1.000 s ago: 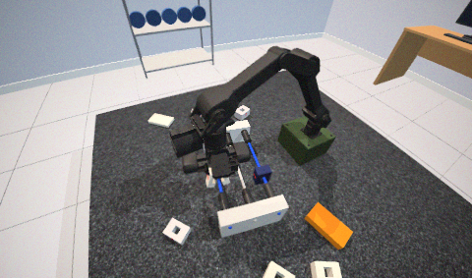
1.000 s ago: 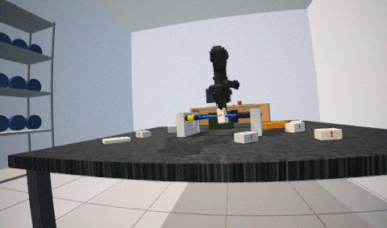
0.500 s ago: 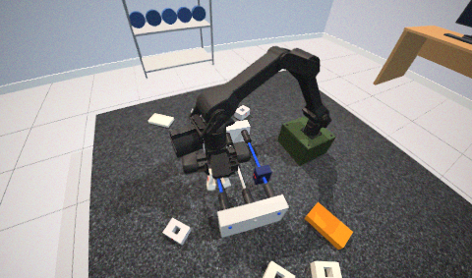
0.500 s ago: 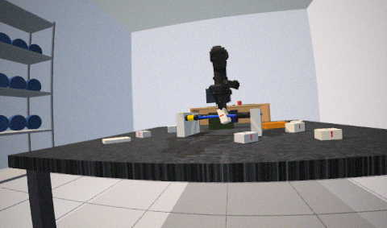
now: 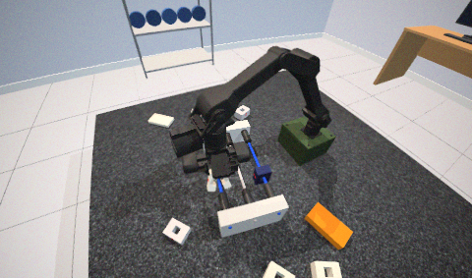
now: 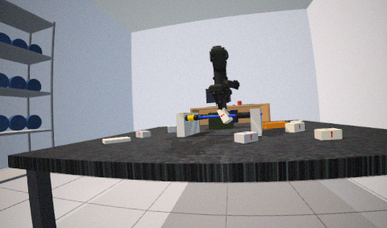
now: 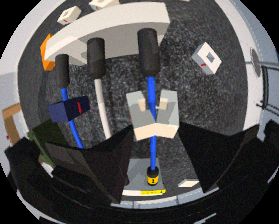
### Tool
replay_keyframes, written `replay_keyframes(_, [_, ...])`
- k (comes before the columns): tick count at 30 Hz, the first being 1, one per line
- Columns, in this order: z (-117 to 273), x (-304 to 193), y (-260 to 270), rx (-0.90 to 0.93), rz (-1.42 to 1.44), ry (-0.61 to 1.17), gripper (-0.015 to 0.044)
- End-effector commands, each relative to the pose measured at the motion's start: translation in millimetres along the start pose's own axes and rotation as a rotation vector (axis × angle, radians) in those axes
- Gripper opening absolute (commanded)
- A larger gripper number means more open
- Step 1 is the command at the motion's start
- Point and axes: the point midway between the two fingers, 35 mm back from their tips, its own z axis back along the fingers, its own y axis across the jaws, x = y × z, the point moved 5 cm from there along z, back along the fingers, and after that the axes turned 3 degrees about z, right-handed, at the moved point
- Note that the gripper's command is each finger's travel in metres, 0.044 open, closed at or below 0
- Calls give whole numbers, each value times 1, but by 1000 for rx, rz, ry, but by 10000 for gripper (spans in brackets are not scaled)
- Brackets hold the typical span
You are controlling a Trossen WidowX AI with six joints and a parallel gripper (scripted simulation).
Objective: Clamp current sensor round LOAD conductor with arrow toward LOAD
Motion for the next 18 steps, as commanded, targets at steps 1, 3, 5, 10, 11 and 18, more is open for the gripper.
replay_keyframes(1, [1, 0, 0, 0, 0, 0, 131])
replay_keyframes(3, [1, 0, 0, 0, 0, 0, 184])
replay_keyframes(5, [1, 0, 0, 0, 0, 0, 236])
replay_keyframes(10, [1, 0, 0, 0, 0, 0, 368])
replay_keyframes(11, [1, 0, 0, 0, 0, 0, 394])
replay_keyframes(18, [1, 0, 0, 0, 0, 0, 440])
